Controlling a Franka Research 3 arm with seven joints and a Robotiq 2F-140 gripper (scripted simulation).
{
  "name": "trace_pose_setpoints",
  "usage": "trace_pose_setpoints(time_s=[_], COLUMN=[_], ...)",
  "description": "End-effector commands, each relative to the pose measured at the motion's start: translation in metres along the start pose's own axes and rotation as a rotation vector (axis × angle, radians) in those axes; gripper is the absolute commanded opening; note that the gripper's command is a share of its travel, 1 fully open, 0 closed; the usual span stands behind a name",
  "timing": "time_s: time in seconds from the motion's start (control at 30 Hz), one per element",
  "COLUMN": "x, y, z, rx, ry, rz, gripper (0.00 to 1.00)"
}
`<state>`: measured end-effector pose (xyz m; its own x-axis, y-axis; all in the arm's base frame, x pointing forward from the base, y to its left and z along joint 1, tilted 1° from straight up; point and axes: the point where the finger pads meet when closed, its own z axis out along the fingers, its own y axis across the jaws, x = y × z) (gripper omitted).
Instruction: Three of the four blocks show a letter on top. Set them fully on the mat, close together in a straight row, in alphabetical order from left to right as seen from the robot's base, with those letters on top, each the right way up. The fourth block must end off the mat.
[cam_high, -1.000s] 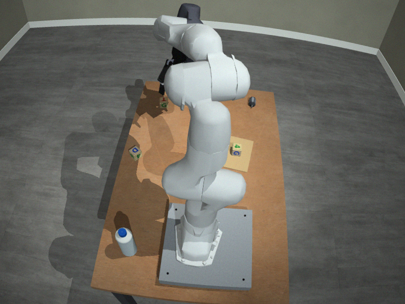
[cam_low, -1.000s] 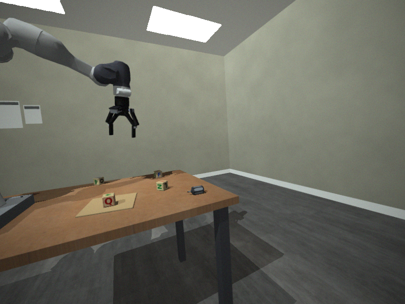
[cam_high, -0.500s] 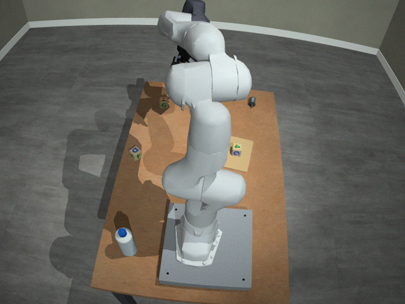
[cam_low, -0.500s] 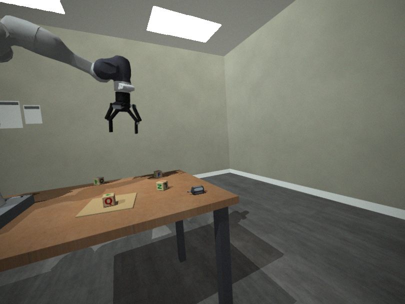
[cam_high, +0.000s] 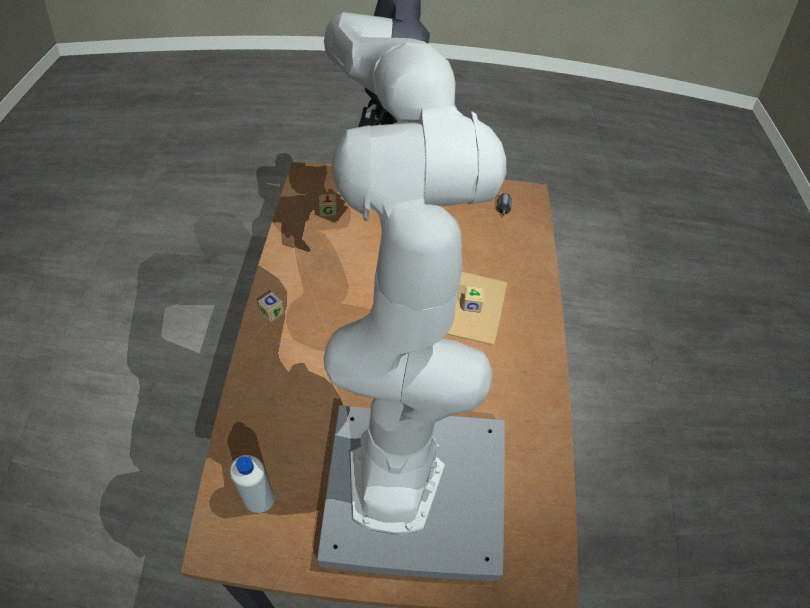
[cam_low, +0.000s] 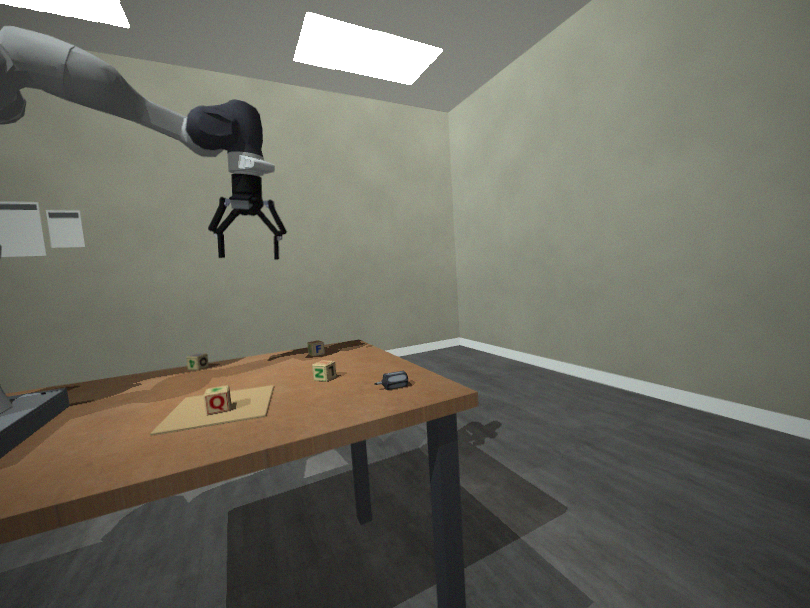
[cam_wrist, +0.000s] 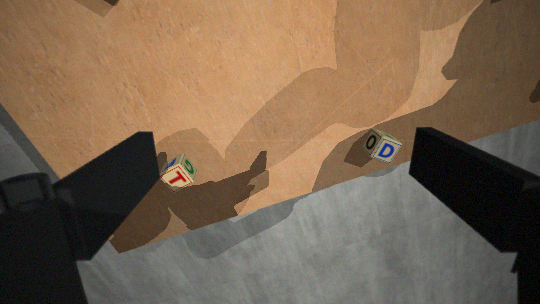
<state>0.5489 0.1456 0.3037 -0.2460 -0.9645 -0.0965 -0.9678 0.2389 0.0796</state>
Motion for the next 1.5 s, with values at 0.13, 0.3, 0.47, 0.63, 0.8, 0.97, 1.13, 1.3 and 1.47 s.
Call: trace_pose_setpoints(time_s=[0.13,0.3,0.47,0.63,0.8,0.97,1.13,1.3,1.47], x=[0.013,0.020,0.027,0.035,0.042,0.049,0.057,0.063,0.073], y=[-0.004,-0.007,-0.010,-0.013,-0.016,-0.018,-0.021,-0.022,-0.025], z=[-0.012,-0.020,-0.027,-0.035,-0.042,-0.050,-0.058,-0.064,-0.073], rx=[0.003,0.008,0.012,0.016,0.020,0.023,0.025,0.027,0.029], ry=[0.011,0.016,0.023,0.029,0.036,0.043,0.051,0.057,0.067], rz=[-0.186,-0.242,-0.301,-0.358,-0.414,-0.472,-0.531,-0.576,-0.644], gripper=[1.00,1.00,1.00,1.00,1.00,1.00,1.00,1.00,1.00])
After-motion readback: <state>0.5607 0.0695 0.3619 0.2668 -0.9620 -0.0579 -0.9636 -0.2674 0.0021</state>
